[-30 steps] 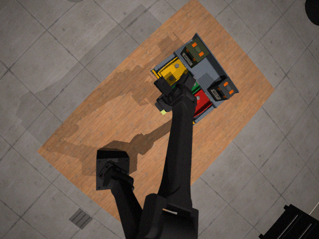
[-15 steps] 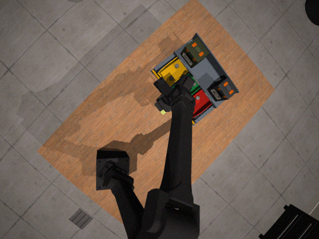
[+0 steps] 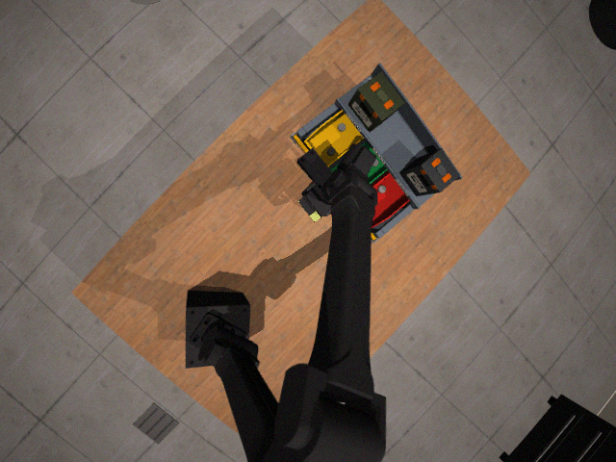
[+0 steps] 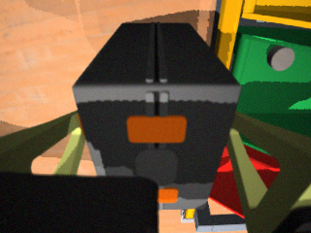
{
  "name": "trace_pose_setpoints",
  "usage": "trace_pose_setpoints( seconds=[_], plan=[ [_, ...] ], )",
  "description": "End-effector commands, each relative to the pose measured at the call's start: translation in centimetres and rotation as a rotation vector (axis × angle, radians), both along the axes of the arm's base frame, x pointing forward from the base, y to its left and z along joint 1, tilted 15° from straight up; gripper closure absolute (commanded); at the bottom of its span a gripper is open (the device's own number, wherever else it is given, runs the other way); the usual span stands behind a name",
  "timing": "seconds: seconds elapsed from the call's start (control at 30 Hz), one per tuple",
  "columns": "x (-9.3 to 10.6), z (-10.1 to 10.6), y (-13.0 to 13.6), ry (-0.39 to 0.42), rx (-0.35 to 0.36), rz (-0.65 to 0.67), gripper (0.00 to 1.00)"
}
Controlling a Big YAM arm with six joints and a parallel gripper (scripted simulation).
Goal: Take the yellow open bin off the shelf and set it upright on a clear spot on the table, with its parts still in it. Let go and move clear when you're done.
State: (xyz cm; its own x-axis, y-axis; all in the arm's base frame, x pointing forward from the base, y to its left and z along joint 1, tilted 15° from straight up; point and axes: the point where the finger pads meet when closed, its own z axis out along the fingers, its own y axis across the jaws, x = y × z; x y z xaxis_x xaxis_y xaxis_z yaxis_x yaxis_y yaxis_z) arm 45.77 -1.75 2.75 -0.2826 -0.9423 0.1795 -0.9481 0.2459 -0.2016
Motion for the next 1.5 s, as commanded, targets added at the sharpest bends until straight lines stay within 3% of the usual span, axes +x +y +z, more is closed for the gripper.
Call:
trace_pose_setpoints(
  seconds=[0.0, 0.93, 0.97, 1.47],
  plan=[
    [0.04, -0.36, -0.41, -0.002, 0.003, 0.005, 0.0],
    [0.04, -0.36, -0.41, -0.002, 0.003, 0.005, 0.0],
    [0.04, -0.36, -0.41, -0.002, 0.003, 0.005, 1.0],
    [-0.12, -0.38, -0.39, 0.005, 0.002, 0.006, 1.0]
  ],
)
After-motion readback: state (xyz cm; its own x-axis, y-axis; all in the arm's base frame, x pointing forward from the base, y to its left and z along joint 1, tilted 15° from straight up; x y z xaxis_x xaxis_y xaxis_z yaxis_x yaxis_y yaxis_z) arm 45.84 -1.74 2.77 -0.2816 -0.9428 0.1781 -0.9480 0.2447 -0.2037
